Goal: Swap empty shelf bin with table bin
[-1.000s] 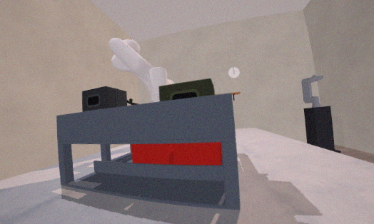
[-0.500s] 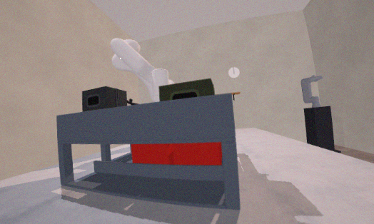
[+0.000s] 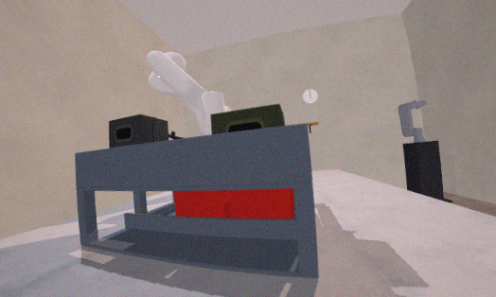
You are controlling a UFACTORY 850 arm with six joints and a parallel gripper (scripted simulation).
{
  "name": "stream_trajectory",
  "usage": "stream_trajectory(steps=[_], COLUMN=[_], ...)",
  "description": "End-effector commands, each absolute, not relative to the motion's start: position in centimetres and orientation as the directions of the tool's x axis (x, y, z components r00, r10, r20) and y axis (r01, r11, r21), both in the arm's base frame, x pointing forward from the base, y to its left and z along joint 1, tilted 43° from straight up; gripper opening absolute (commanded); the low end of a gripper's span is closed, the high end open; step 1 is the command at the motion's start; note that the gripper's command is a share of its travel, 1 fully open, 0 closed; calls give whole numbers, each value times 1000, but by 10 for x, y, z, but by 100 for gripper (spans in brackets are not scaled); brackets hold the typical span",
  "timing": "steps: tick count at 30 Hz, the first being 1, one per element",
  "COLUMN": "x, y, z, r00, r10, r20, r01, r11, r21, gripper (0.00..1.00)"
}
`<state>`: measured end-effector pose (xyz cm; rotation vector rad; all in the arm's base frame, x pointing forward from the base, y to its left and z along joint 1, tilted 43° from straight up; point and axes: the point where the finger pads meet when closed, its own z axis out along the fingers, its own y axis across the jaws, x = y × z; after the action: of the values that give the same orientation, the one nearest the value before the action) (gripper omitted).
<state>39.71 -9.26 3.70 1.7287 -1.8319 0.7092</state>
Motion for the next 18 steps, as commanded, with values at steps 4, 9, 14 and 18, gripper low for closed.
stream_trajectory(steps=[4,9,14,18], x=[398,398,396,395], y=[-92,-92,-92,-92], z=[37,37,37,37], r00=[-52,-52,-52,-52], r10=[-727,-727,-727,-727], r20=[685,685,685,685], r01=[-999,-999,-999,-999], r11=[48,48,48,48], r21=[-24,-24,-24,-24], gripper=[0,0,0,0])
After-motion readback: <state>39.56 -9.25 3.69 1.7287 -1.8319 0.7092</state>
